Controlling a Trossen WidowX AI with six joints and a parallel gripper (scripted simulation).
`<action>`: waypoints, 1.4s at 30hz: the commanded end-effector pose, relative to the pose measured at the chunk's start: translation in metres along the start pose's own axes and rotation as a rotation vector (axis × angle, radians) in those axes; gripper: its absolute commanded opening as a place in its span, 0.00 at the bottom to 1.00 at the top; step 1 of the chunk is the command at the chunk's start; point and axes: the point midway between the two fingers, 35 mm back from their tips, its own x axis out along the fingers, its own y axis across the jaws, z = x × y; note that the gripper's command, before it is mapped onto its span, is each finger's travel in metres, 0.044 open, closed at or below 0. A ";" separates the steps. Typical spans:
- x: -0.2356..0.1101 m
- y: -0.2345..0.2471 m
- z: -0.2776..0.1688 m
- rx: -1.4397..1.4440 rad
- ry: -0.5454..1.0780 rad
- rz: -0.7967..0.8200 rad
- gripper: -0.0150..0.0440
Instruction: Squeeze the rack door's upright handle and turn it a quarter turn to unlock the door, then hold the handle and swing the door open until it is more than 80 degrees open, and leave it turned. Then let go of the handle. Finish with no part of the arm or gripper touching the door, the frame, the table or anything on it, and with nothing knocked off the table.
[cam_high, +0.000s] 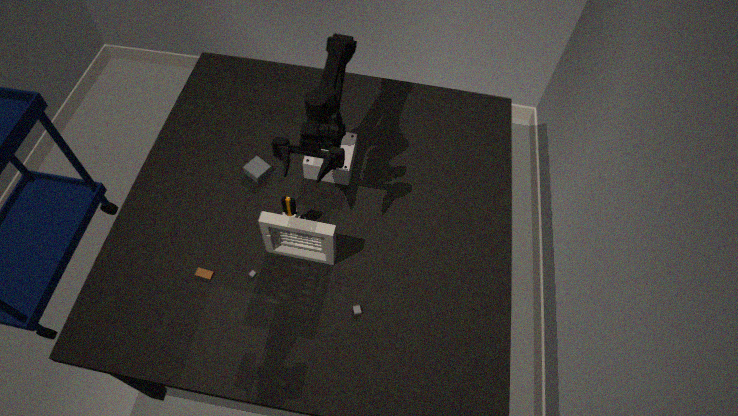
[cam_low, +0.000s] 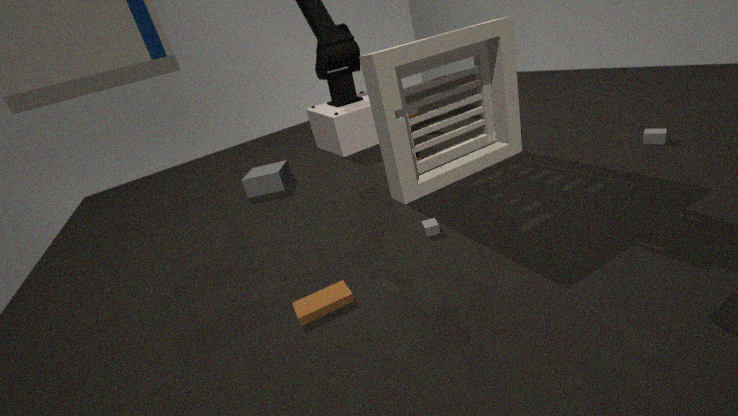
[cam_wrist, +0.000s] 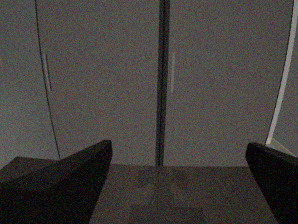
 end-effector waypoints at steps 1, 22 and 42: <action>0.001 0.000 -0.001 -0.001 0.005 -0.001 0.89; 0.032 -0.034 -0.078 -0.064 0.613 -0.069 0.75; 0.009 -0.057 -0.130 -0.038 1.201 -0.055 0.75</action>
